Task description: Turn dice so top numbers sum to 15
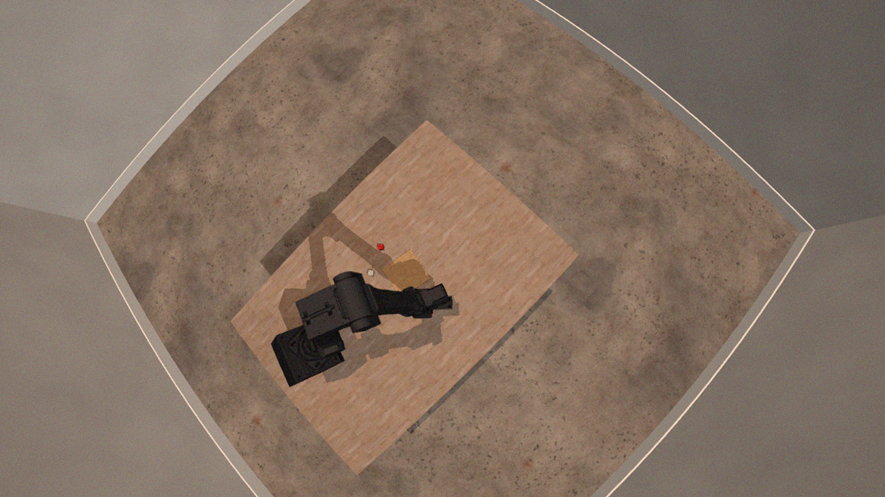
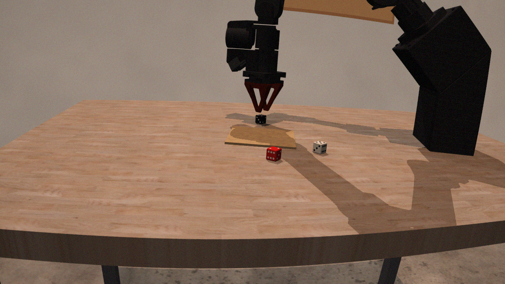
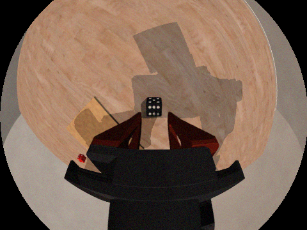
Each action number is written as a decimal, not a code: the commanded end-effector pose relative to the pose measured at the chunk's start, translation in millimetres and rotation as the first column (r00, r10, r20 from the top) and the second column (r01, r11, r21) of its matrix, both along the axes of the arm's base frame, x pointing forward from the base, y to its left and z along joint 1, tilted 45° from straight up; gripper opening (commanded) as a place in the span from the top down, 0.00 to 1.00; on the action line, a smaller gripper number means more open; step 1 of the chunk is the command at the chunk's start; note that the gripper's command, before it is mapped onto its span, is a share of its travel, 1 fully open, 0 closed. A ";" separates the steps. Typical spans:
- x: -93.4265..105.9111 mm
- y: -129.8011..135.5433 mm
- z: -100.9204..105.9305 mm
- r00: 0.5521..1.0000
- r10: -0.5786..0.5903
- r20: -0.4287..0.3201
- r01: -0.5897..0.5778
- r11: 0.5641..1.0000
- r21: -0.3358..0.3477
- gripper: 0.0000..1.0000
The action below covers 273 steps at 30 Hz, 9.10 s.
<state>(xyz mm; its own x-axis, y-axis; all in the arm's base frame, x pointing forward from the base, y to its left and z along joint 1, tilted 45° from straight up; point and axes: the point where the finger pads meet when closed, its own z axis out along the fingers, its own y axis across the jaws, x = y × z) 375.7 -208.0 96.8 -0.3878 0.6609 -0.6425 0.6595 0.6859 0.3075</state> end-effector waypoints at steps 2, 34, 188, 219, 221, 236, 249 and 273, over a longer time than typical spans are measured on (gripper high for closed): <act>2.2 1.7 -4.4 1.000 -0.002 0.001 0.002 1.000 0.004 0.66; 12.8 -3.6 -3.5 1.000 -0.002 0.014 0.002 1.000 -0.003 0.66; -39.8 156.4 13.0 0.844 0.437 -0.311 -0.533 0.744 -0.403 0.85; 8.6 128.1 -48.9 0.842 0.427 -0.329 -0.533 0.752 -0.389 0.85; 13.1 125.9 -54.2 0.842 0.427 -0.330 -0.533 0.752 -0.389 0.85; 21.6 126.2 -64.6 0.839 0.433 -0.330 -0.538 0.750 -0.385 0.85; 21.6 126.2 -64.6 0.839 0.433 -0.330 -0.538 0.750 -0.385 0.85; 21.6 128.8 -65.1 0.836 0.436 -0.333 -0.542 0.748 -0.382 0.85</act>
<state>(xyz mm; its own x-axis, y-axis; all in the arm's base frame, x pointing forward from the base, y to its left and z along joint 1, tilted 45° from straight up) 391.4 -82.2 30.9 -0.7395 0.0129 -0.6731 0.2136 0.9527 -0.2163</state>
